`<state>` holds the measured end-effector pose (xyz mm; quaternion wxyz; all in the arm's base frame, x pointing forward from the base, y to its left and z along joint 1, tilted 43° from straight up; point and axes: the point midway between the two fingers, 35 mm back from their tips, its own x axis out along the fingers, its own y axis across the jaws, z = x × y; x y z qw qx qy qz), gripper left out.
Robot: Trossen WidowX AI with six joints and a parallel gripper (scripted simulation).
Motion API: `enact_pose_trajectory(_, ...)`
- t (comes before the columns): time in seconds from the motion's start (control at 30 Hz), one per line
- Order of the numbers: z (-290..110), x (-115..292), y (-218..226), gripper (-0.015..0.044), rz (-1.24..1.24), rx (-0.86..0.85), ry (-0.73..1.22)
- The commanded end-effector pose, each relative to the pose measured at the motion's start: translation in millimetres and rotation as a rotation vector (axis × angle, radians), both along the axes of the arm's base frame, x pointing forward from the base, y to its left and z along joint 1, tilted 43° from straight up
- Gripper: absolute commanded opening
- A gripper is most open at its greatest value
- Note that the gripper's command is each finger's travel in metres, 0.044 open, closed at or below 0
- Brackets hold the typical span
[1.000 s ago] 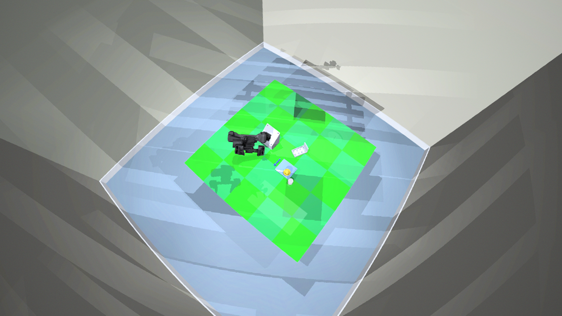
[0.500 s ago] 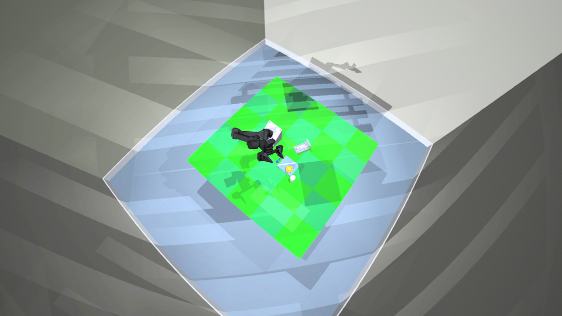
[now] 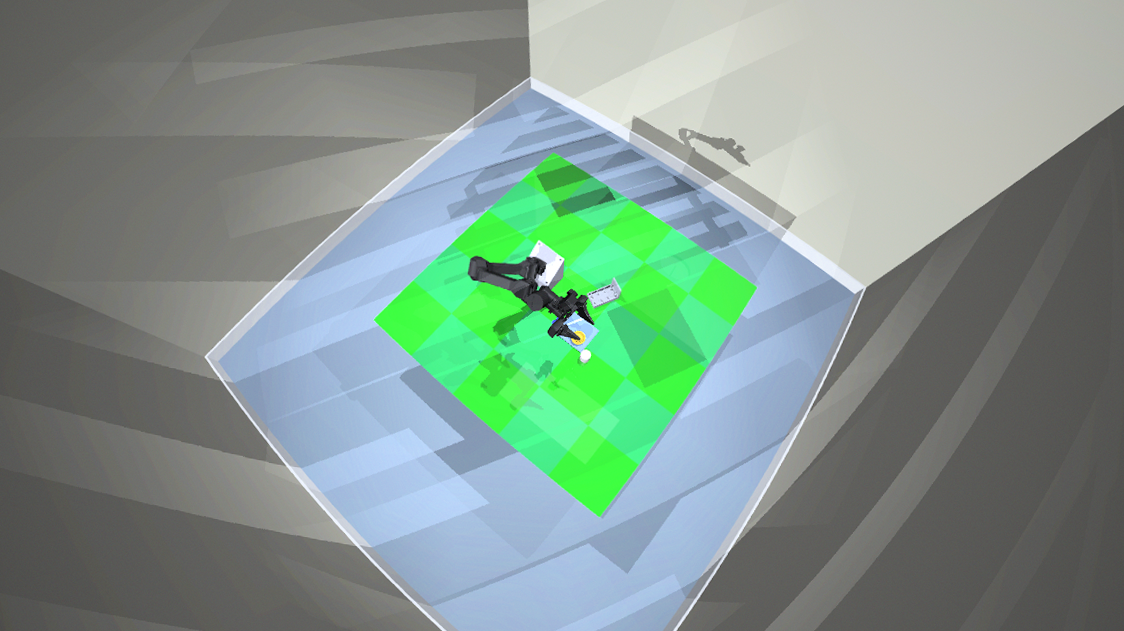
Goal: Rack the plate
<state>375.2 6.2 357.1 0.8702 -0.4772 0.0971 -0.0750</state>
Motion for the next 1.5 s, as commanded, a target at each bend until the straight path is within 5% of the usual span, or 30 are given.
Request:
enact_pose_trajectory(0.0, -33.4, 10.3, -12.7, 0.04, -0.074, 0.052, 0.113)
enact_pose_trajectory(0.83, -210.2, -6.9, -91.3, 0.04, -0.658, 0.291, 0.66)
enact_pose_trajectory(1.47, -277.9, -55.1, -134.2, 0.04, -1.096, 0.285, 0.884)
